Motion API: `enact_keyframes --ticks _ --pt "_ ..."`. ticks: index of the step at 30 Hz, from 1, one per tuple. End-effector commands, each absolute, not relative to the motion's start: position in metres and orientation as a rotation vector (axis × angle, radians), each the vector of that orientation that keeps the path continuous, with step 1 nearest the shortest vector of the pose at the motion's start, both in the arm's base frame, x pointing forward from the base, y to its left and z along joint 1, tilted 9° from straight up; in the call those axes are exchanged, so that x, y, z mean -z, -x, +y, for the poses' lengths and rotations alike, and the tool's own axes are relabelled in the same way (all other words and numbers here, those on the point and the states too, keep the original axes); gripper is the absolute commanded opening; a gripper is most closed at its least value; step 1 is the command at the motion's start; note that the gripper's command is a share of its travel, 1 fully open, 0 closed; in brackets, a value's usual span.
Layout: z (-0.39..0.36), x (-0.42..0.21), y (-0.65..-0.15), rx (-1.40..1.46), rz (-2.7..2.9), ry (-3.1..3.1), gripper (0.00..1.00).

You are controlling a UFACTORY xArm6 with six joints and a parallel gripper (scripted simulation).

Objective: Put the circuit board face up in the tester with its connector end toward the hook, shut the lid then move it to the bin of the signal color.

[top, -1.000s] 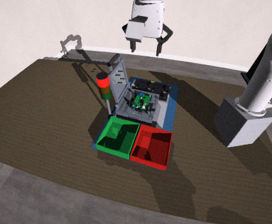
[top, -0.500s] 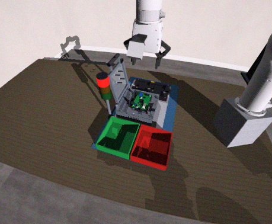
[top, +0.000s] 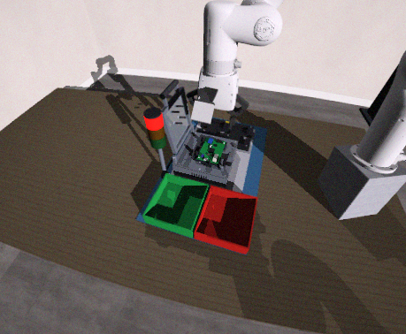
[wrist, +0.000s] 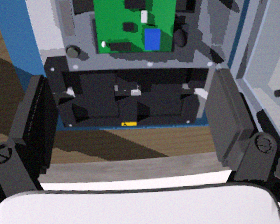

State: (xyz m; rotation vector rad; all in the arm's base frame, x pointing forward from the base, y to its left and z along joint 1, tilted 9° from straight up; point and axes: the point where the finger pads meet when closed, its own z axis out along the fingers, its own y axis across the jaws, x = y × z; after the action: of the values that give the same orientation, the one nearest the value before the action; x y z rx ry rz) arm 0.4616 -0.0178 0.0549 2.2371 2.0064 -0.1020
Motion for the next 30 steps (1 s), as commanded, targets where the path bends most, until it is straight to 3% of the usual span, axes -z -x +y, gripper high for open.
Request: enact_keyframes --ticks 1,11,30 --pt "-0.021 -0.035 -0.468 0.095 2.001 -2.233 1.0" --pt "-0.026 -0.002 -0.469 0.095 2.001 -2.233 1.0" --pt "-0.027 0.004 -0.47 0.095 2.001 -2.233 1.0"
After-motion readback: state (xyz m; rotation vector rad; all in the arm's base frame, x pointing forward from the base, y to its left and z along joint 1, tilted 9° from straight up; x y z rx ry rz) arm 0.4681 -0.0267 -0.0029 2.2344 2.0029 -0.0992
